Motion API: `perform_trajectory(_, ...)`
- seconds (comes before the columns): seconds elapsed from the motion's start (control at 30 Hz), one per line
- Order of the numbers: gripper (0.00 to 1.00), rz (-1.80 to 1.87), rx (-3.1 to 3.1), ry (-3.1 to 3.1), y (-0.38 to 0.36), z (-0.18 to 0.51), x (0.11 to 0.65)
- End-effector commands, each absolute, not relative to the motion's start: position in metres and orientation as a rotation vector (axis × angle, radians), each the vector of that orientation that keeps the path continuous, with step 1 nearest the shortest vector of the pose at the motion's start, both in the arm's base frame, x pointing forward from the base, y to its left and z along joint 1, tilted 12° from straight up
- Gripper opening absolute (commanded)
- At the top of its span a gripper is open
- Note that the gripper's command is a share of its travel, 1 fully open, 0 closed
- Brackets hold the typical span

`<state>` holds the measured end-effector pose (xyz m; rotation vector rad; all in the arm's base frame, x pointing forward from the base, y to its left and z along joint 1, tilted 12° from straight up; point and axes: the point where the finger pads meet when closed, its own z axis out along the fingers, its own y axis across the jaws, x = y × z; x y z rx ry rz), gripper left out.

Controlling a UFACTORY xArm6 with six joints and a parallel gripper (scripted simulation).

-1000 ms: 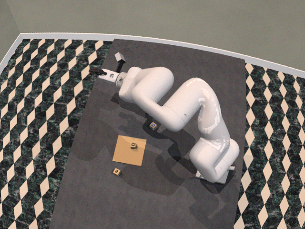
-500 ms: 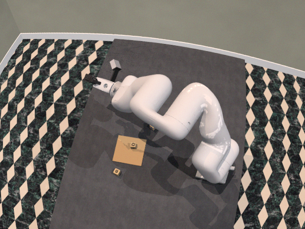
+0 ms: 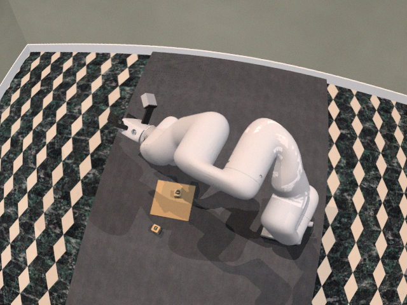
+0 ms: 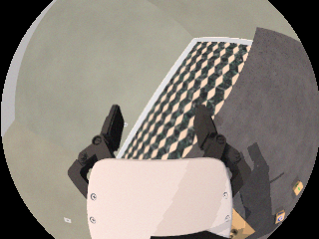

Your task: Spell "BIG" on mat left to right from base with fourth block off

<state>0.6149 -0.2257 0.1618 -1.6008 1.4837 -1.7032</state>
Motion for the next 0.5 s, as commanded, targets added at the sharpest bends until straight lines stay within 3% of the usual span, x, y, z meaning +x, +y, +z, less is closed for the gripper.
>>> perform_trajectory(0.0, 1.00, -1.750, -1.661, 1.517, -0.201, 0.166, 0.610)
perform_trajectory(0.47, 1.00, -1.755, -1.846, 1.564, -0.147, 0.162, 0.591)
